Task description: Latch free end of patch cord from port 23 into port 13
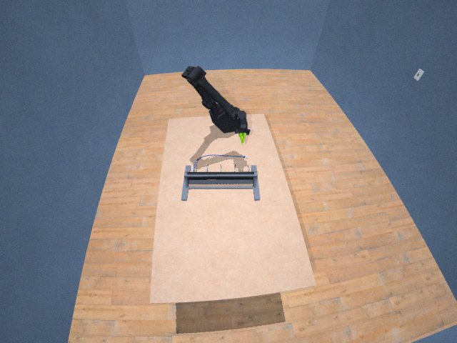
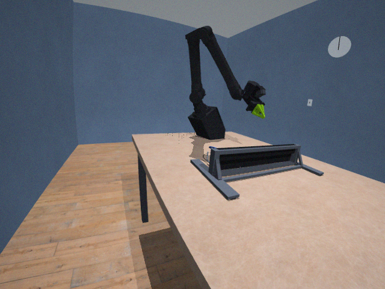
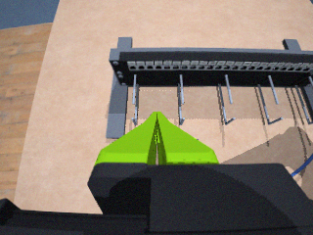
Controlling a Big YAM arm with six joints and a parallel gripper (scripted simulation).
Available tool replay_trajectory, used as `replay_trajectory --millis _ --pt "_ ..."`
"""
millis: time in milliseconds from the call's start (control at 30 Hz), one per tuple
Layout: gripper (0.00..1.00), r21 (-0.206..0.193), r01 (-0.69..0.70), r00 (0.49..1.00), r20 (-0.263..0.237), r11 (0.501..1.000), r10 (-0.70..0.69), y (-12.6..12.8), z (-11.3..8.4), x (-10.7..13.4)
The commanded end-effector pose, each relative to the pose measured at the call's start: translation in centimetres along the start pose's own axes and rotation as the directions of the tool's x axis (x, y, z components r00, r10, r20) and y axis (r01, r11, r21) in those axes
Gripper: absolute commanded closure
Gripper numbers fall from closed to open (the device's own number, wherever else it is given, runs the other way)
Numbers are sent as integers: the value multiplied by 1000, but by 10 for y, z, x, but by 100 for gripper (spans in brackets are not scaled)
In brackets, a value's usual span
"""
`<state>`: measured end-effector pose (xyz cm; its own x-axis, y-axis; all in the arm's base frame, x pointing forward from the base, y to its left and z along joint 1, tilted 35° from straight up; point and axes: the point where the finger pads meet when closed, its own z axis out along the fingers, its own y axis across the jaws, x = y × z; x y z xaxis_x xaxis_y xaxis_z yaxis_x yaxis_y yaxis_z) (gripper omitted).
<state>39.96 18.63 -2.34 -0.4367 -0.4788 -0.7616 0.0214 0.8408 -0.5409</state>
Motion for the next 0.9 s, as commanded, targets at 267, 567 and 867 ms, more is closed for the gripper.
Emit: replay_trajectory --millis 267,567,867 --pt "100 20 -24 999 22 1000 24 -2 83 -11" --pt "100 24 -19 1000 23 1000 18 -5 137 -9" --pt "100 21 -7 1000 13 1000 7 -5 146 -4"
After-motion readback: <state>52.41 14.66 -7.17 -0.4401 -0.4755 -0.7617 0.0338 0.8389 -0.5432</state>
